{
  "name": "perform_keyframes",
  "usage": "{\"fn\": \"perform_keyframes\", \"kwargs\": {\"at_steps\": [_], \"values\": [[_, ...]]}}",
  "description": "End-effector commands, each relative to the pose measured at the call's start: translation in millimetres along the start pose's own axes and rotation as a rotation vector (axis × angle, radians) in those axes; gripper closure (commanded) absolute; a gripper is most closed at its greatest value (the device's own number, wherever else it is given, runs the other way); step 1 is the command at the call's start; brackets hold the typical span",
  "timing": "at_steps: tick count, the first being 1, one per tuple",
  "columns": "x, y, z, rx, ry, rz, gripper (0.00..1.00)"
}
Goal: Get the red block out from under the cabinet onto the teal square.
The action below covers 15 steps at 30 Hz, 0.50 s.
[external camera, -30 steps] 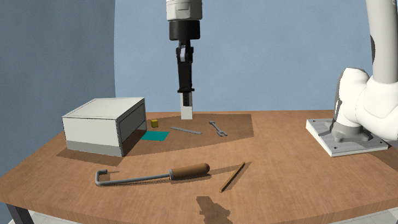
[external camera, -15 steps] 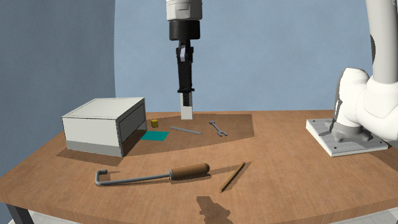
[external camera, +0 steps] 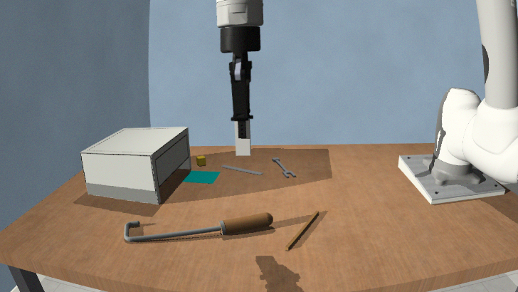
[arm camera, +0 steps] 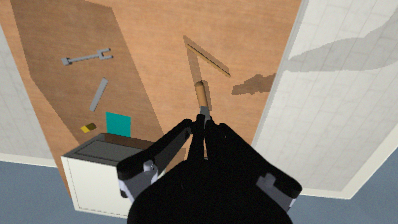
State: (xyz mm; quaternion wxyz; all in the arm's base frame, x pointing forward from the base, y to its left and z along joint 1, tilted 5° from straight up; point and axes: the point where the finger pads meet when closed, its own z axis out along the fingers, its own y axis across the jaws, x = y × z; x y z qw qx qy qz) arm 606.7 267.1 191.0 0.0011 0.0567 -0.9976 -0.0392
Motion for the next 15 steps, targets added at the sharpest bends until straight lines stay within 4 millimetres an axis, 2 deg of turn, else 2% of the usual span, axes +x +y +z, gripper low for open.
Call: {"fn": "perform_keyframes", "kwargs": {"at_steps": [1, 8, 11, 15], "values": [[0.0, 0.0, -0.1, 0.000, 0.000, 0.011, 1.00], [0.0, 0.0, -0.1, 0.000, 0.000, 0.120, 1.00], [0.0, -0.1, -0.1, 0.000, 0.000, 0.258, 1.00], [-0.1, -0.2, -0.1, 0.000, 0.000, 0.529, 1.00]]}}
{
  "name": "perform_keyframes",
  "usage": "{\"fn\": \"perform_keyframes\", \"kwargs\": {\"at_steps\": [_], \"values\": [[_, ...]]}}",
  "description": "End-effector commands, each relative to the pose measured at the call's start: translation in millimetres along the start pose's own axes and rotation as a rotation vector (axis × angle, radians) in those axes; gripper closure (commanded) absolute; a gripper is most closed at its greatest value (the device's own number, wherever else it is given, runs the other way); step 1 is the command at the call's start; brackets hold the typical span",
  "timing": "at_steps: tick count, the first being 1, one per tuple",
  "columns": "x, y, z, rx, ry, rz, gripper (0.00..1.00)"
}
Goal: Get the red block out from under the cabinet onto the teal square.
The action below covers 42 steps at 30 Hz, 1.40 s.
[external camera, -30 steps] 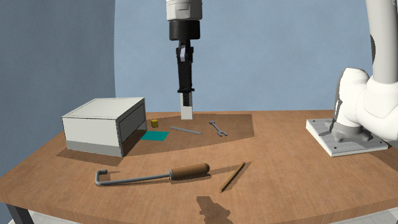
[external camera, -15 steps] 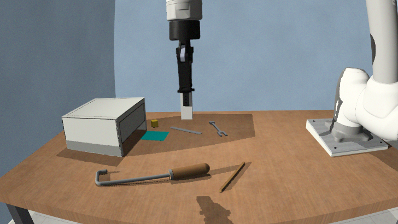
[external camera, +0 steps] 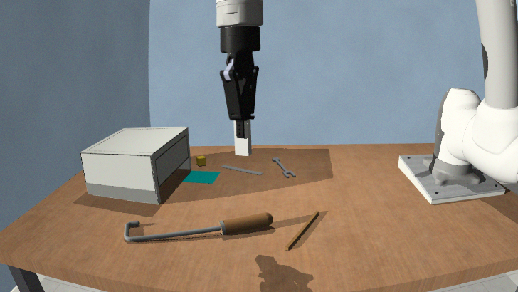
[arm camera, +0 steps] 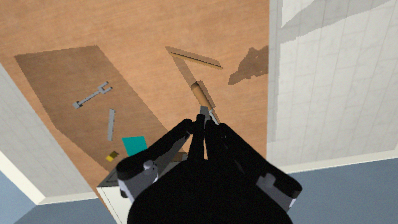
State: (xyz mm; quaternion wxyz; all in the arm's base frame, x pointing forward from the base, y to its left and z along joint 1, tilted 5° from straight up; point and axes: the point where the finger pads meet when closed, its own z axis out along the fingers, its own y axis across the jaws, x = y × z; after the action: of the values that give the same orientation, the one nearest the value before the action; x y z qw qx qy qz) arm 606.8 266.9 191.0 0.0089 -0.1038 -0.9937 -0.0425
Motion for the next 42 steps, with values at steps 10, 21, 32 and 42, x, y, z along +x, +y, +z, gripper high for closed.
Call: {"fn": "perform_keyframes", "kwargs": {"at_steps": [10, 21, 32, 42], "values": [[-0.2, -0.2, -0.1, -0.006, 0.002, 0.682, 1.00], [-0.4, -0.4, -0.1, -0.022, 0.021, 1.401, 1.00], [-0.5, -0.5, -0.1, -0.023, 0.032, 2.000, 1.00], [-0.5, -0.5, -0.1, -0.002, -0.010, 2.462, 1.00]]}}
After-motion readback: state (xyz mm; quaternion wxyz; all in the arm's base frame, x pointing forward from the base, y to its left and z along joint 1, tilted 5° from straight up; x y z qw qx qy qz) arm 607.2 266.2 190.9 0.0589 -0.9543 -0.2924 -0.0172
